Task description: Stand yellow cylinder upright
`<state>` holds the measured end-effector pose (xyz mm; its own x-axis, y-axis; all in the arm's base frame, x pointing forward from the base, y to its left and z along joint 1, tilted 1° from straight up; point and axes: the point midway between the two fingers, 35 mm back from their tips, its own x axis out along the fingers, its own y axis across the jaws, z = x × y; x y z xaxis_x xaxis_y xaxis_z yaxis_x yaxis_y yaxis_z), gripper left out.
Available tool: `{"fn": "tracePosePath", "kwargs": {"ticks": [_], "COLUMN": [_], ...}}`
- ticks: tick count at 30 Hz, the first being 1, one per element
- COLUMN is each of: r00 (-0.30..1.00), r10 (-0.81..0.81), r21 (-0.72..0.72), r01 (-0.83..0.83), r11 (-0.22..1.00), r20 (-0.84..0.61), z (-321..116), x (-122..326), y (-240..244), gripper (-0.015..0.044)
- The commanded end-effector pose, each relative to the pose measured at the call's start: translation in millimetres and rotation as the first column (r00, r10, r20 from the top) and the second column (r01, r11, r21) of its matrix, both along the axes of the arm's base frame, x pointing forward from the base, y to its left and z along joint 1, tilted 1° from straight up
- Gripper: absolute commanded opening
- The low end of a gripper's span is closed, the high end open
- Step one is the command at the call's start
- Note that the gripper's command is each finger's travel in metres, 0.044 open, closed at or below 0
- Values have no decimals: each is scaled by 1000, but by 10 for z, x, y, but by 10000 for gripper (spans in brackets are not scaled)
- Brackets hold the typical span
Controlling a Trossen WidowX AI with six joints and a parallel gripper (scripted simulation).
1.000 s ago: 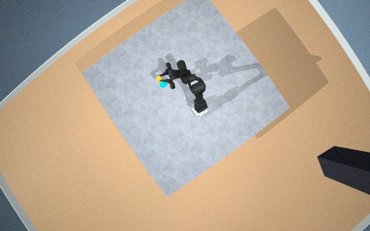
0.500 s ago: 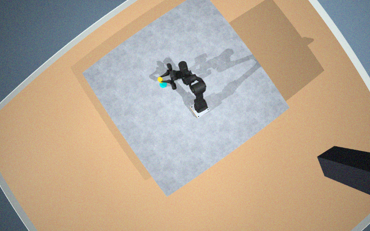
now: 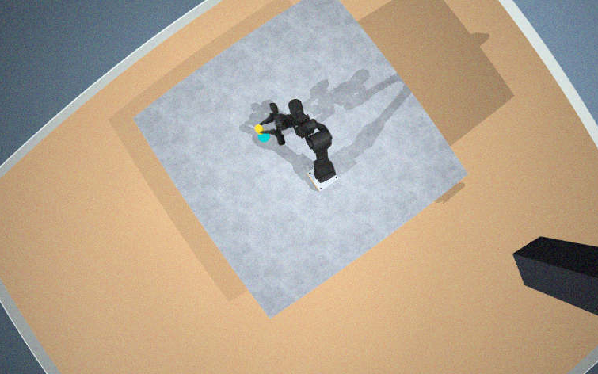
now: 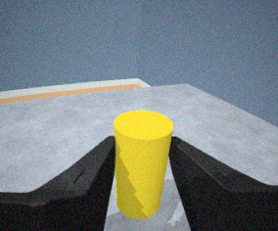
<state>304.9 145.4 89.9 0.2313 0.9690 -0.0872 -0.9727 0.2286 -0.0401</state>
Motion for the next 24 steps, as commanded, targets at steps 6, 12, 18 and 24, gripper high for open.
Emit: {"fn": "tracePosePath", "kwargs": {"ticks": [6,12,18,24], "r00": [1000,1000,1000,1000], "r10": [3,3,3,3], "r21": [2,2,2,2], "r01": [-3,-3,-3,-3], "r11": [1000,1000,1000,1000], "r20": [-4,-4,-5,-5], "z": [-218,-382,-548,-715], "x": [33,43,40,22], "y": [-1,-2,-3,-4], "gripper": [105,105,105,105]}}
